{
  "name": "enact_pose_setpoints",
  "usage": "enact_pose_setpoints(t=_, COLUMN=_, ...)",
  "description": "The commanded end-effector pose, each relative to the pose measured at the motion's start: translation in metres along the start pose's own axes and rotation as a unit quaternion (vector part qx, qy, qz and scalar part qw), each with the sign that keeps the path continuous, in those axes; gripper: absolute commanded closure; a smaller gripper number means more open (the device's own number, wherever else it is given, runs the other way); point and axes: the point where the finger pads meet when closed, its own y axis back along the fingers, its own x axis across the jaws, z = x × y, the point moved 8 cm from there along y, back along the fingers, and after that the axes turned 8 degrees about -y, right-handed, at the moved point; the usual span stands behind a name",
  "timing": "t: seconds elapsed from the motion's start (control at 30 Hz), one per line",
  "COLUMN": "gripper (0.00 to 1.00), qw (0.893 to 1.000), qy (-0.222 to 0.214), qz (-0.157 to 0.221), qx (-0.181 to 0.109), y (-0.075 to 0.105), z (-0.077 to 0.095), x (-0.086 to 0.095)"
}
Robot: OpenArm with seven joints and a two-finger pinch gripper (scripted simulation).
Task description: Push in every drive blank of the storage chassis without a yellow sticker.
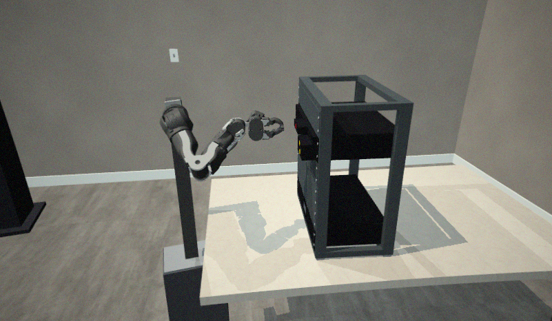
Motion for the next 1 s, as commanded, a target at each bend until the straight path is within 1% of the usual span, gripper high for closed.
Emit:
enact_pose_setpoints(t=0.0, gripper=1.0, qw=1.0, qy=0.007, qz=0.006, qx=0.007, y=-0.006, z=-0.001, x=0.001)
enact_pose_setpoints(t=0.13, gripper=1.0, qw=1.0, qy=0.007, qz=0.005, qx=0.007, y=-0.028, z=-0.002, x=0.001)
enact_pose_setpoints(t=0.2, gripper=1.0, qw=1.0, qy=0.007, qz=0.005, qx=0.007, y=-0.028, z=-0.002, x=0.001)
enact_pose_setpoints(t=0.27, gripper=1.0, qw=1.0, qy=0.007, qz=0.005, qx=0.007, y=-0.035, z=-0.002, x=0.001)
enact_pose_setpoints(t=0.33, gripper=1.0, qw=1.0, qy=0.007, qz=0.003, qx=0.006, y=-0.038, z=-0.002, x=0.0)
enact_pose_setpoints(t=0.97, gripper=1.0, qw=1.0, qy=0.007, qz=0.003, qx=0.007, y=-0.038, z=-0.002, x=0.0)
